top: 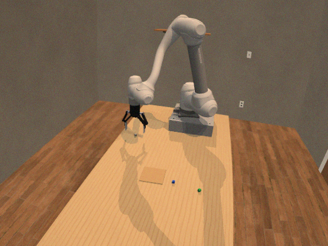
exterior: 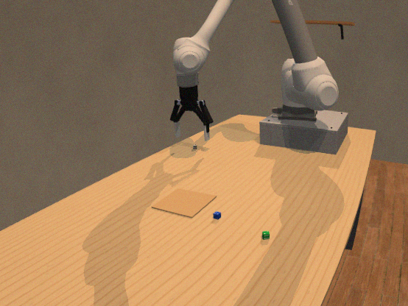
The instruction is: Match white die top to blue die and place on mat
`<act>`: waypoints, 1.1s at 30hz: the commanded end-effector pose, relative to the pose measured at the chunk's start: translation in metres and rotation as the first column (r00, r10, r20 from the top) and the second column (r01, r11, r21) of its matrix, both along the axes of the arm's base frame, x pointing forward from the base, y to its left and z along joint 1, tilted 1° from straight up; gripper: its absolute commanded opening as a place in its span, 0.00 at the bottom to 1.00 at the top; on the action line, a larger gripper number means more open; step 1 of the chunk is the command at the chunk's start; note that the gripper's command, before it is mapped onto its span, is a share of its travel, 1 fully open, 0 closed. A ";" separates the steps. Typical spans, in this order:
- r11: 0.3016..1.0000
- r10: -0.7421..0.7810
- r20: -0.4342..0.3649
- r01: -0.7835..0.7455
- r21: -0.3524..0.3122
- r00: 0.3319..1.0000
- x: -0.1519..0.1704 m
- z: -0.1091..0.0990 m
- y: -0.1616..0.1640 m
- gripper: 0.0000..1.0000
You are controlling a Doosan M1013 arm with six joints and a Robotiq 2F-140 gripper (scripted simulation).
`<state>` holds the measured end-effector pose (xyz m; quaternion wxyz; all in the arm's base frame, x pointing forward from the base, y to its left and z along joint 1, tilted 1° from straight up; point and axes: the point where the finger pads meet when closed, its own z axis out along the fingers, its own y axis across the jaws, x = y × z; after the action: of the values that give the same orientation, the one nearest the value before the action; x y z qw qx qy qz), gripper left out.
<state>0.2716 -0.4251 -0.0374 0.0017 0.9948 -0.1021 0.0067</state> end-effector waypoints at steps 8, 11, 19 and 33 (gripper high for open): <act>1.000 0.000 0.000 0.000 0.000 1.000 0.000 0.000 0.000 1.00; 1.000 0.000 0.000 0.000 0.000 1.000 0.000 0.000 0.000 1.00; 1.000 0.000 0.000 0.000 0.000 1.000 0.000 0.000 0.000 1.00; 1.000 0.000 0.000 0.000 0.000 1.000 0.004 0.000 0.002 1.00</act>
<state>0.2748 -0.4234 -0.0374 0.0017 0.9948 -0.1020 0.0068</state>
